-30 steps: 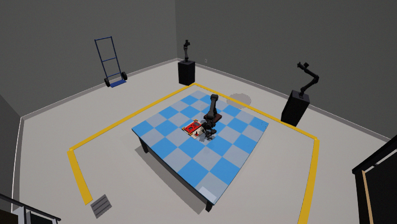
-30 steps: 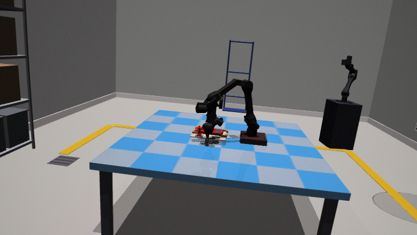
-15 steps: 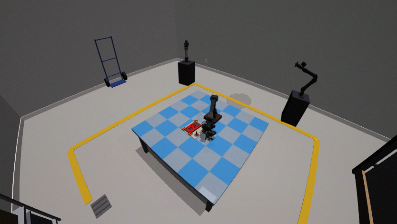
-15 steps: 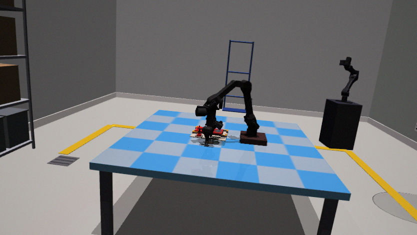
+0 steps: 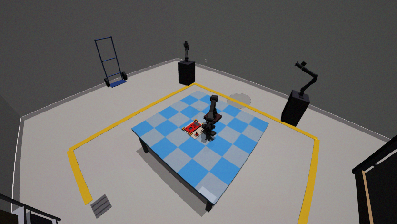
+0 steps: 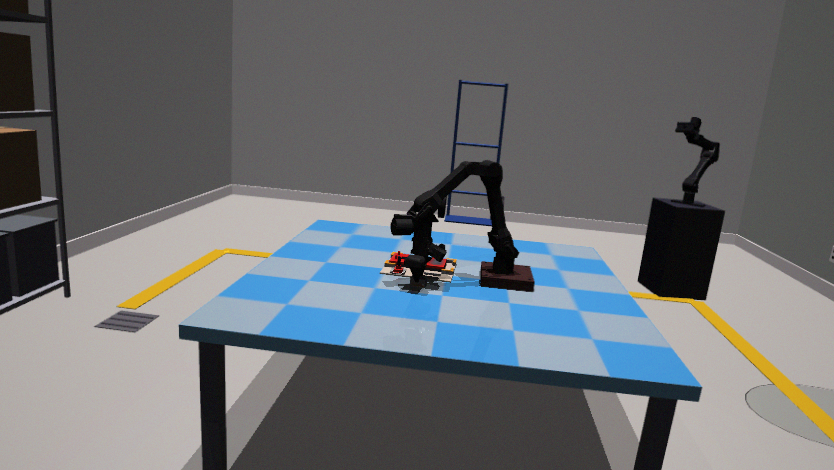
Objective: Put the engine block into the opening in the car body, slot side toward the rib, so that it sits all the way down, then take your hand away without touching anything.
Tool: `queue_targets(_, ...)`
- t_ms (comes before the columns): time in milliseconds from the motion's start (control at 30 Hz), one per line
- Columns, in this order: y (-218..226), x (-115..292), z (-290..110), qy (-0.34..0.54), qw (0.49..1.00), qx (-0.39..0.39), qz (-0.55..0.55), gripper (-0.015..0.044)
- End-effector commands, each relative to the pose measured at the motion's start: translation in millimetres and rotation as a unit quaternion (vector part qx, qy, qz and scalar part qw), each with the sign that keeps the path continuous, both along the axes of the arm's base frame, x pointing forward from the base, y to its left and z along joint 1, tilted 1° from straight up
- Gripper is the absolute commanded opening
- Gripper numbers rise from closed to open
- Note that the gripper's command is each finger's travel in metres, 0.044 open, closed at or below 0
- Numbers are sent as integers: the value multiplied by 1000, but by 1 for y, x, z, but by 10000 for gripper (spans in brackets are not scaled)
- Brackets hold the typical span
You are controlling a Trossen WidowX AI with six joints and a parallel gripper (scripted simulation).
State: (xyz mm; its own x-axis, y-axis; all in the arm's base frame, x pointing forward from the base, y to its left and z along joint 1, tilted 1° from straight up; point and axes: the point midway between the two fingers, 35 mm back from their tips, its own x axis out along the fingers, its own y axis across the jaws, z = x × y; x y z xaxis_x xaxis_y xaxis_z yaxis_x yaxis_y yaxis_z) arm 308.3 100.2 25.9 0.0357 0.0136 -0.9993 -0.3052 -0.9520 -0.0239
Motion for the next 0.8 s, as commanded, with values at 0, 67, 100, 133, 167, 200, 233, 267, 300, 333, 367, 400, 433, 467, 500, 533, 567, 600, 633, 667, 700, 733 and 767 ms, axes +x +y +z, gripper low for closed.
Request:
queue_targets(0,1,0,-1,1,1000,2,2,138)
queue_targets(67,1,0,-1,1,1000,2,2,125)
queue_targets(100,1,0,-1,1,1000,2,2,118)
queue_targets(133,1,0,-1,1,1000,2,2,111)
queue_targets(167,1,0,-1,1,1000,2,2,105)
queue_targets(200,1,0,-1,1,1000,2,2,78)
queue_targets(233,1,0,0,1,1000,2,2,52)
queue_targets(267,1,0,1,1,1000,2,2,26)
queue_targets(300,1,1,4,1,1000,2,2,0)
queue_targets(333,1,1,7,1,1000,2,2,0)
queue_targets(367,1,2,10,1,1000,2,2,0)
queue_targets(400,1,2,13,1,1000,2,2,0)
queue_targets(433,1,3,16,1,1000,3,2,0)
queue_targets(467,2,3,19,1,1000,3,2,0)
queue_targets(500,2,3,22,1,1000,3,2,0)
queue_targets(533,2,4,25,0,1000,3,2,0)
queue_targets(567,2,4,28,0,1000,3,2,0)
queue_targets(600,2,4,31,0,1000,3,2,0)
queue_targets(633,2,4,34,0,1000,3,2,0)
queue_targets(667,2,5,38,0,1000,3,2,0)
queue_targets(700,2,5,41,0,1000,3,2,0)
queue_targets(733,2,5,44,0,1000,3,2,0)
queue_targets(767,2,5,47,0,1000,3,2,0)
